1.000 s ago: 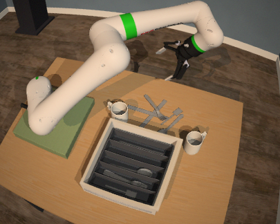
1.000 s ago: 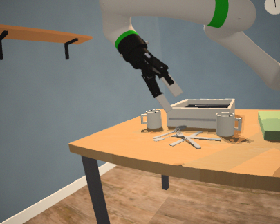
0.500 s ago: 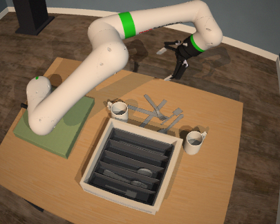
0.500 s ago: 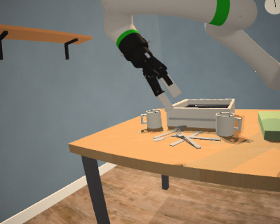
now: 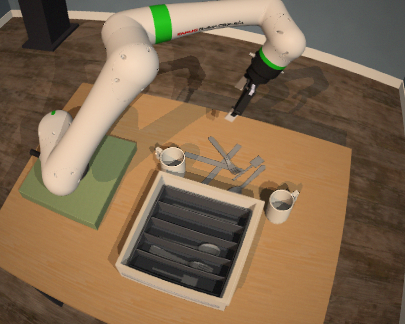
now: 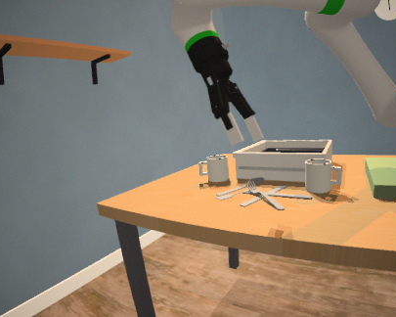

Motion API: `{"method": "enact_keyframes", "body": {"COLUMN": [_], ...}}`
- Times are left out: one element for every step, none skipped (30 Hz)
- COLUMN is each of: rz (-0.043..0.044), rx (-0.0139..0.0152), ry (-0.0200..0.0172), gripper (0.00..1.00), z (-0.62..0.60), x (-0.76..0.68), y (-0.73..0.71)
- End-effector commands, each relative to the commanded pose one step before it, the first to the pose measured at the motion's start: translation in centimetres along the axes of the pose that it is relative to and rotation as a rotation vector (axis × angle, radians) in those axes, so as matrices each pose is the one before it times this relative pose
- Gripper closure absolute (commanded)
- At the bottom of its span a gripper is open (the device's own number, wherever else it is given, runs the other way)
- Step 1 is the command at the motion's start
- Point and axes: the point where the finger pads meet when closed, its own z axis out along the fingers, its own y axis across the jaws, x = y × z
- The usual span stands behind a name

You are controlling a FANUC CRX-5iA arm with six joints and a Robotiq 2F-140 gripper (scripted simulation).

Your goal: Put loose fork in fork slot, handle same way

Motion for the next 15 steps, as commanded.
{"method": "enact_keyframes", "body": {"rz": [0.24693, 0.01254, 0.0, 0.10417, 0.0, 0.0, 0.09679, 0.0, 0.0, 0.08764, 0.0, 0.0, 0.07716, 0.0, 0.06579], "rx": [-0.00125, -0.00008, 0.0, 0.00419, 0.0, 0.0, 0.00816, 0.0, 0.0, 0.01126, 0.0, 0.0, 0.01317, 0.0, 0.01375], "ry": [0.13052, 0.00661, 0.0, 0.04573, 0.0, 0.0, 0.04318, 0.0, 0.0, 0.03925, 0.0, 0.0, 0.03433, 0.0, 0.02883], "gripper": [0.0, 0.0, 0.0, 0.0, 0.0, 0.0, 0.0, 0.0, 0.0, 0.0, 0.0, 0.0, 0.0, 0.0, 0.0], "z": [-0.34, 0.0, 0.0, -0.116, 0.0, 0.0, -0.094, 0.0, 0.0, -0.071, 0.0, 0.0, -0.051, 0.0, -0.033], "x": [-0.121, 0.0, 0.0, 0.246, 0.0, 0.0, 0.352, 0.0, 0.0, 0.427, 0.0, 0.0, 0.462, 0.0, 0.457], "y": [2.108, 0.0, 0.0, 1.126, 0.0, 0.0, 1.085, 0.0, 0.0, 0.999, 0.0, 0.0, 0.881, 0.0, 0.743]}}
